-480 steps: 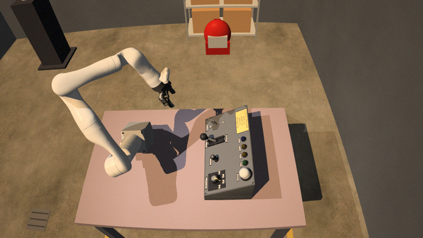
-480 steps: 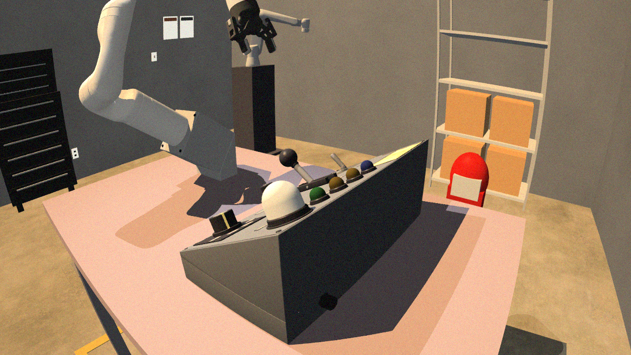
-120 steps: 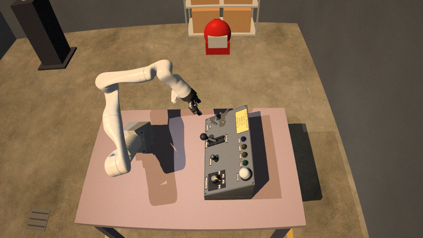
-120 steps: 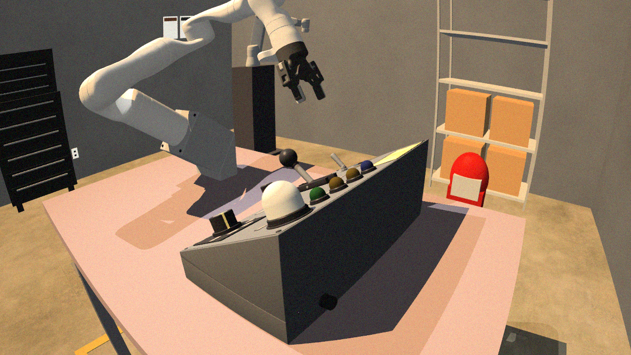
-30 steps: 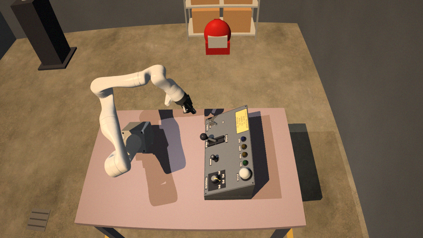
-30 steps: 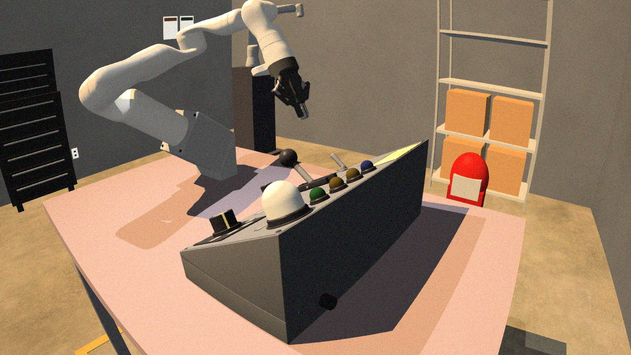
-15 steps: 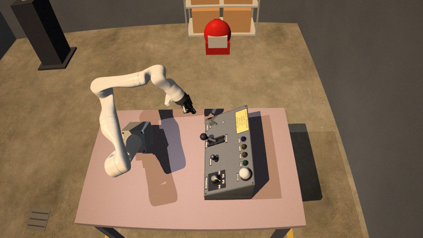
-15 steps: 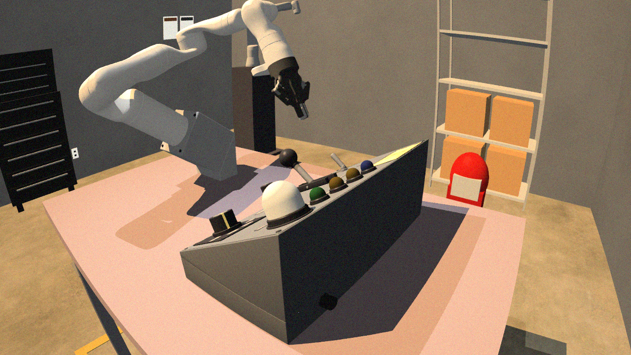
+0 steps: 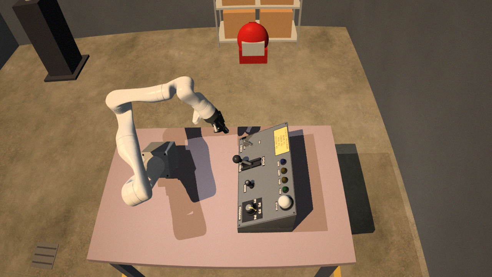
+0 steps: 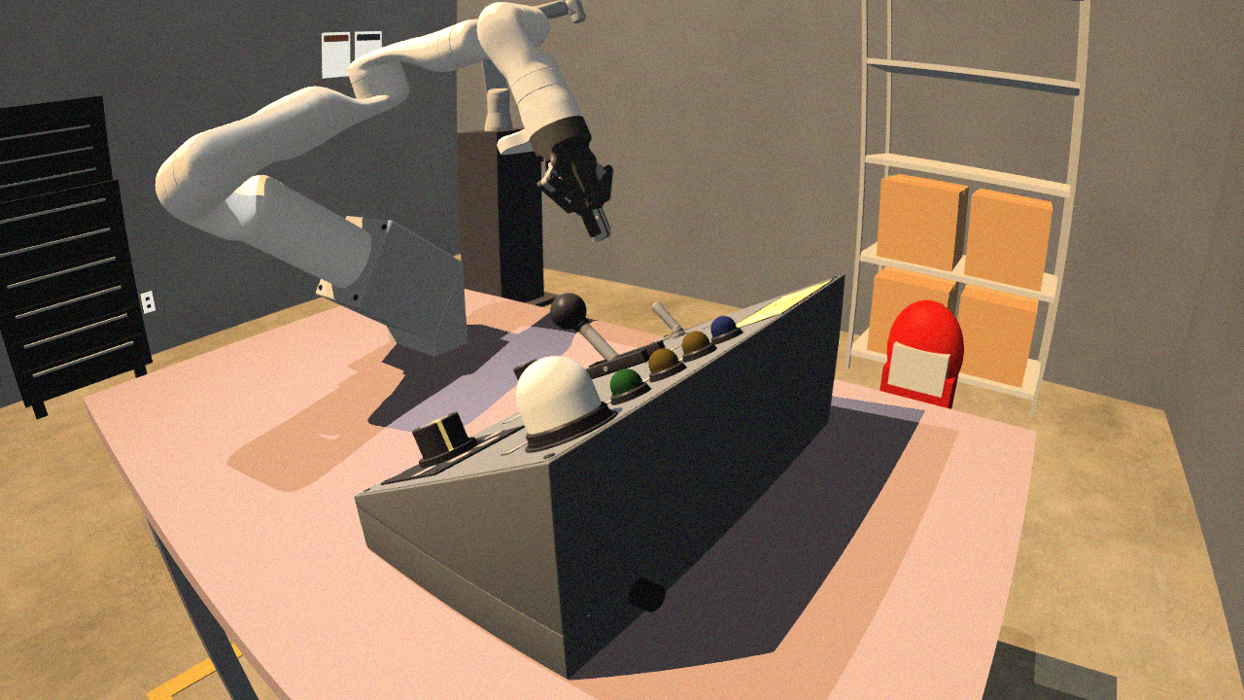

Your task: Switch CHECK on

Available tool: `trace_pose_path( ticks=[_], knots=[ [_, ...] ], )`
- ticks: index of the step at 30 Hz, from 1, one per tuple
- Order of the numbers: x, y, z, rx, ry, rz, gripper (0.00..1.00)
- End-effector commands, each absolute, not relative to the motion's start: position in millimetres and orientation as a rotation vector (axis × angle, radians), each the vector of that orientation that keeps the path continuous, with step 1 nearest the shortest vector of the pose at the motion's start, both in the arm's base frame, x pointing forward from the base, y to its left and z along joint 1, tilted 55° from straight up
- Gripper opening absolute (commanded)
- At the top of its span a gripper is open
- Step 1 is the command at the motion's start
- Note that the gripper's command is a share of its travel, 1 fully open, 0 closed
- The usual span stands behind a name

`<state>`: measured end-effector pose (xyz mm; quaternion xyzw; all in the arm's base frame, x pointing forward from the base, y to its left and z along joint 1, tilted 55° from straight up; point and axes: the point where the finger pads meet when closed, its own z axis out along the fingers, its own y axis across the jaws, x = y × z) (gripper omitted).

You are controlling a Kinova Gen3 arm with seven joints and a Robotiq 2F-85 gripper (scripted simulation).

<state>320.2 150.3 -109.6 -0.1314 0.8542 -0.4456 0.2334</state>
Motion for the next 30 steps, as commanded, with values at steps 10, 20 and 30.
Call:
trace_pose_path(
  ticks=[10, 20, 30],
  knots=[
    [336.2, 129.3, -124.8, -0.362, 2.346, -1.222, 0.1],
    [351.1, 109.1, -138.9, -0.362, 2.346, -1.222, 0.1],
    [364.7, 90.4, -152.0, -0.362, 2.346, -1.222, 0.1]
  ],
)
